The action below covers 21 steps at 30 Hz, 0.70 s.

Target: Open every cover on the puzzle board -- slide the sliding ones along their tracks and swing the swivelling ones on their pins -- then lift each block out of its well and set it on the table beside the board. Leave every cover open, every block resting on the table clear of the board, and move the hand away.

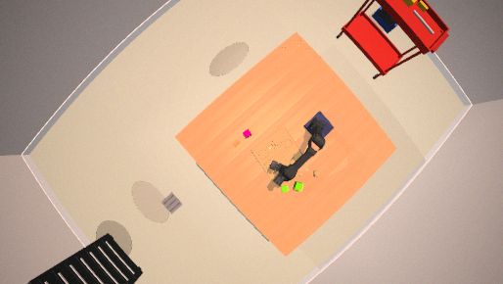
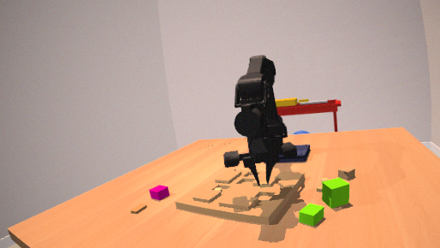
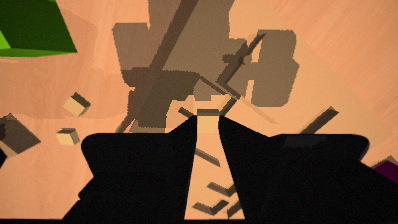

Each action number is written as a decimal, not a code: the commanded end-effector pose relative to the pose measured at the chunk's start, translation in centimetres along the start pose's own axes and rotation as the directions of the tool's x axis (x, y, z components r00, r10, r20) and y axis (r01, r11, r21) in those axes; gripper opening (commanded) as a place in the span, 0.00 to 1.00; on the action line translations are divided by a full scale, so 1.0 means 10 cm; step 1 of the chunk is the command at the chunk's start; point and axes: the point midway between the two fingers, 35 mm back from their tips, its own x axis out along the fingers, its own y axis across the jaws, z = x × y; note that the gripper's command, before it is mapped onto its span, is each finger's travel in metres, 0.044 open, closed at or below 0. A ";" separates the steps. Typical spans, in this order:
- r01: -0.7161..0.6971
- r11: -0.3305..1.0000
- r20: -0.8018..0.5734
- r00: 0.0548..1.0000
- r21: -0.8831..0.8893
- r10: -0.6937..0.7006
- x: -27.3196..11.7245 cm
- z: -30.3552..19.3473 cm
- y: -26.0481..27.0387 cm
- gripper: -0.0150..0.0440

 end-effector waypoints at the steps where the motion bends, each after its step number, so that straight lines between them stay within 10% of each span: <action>1: 0.005 1.000 0.002 1.000 -0.003 -0.005 -0.06 0.00 -0.01 0.39; 21: 0.005 1.000 0.002 1.000 -0.003 -0.005 -0.55 0.00 0.00 0.39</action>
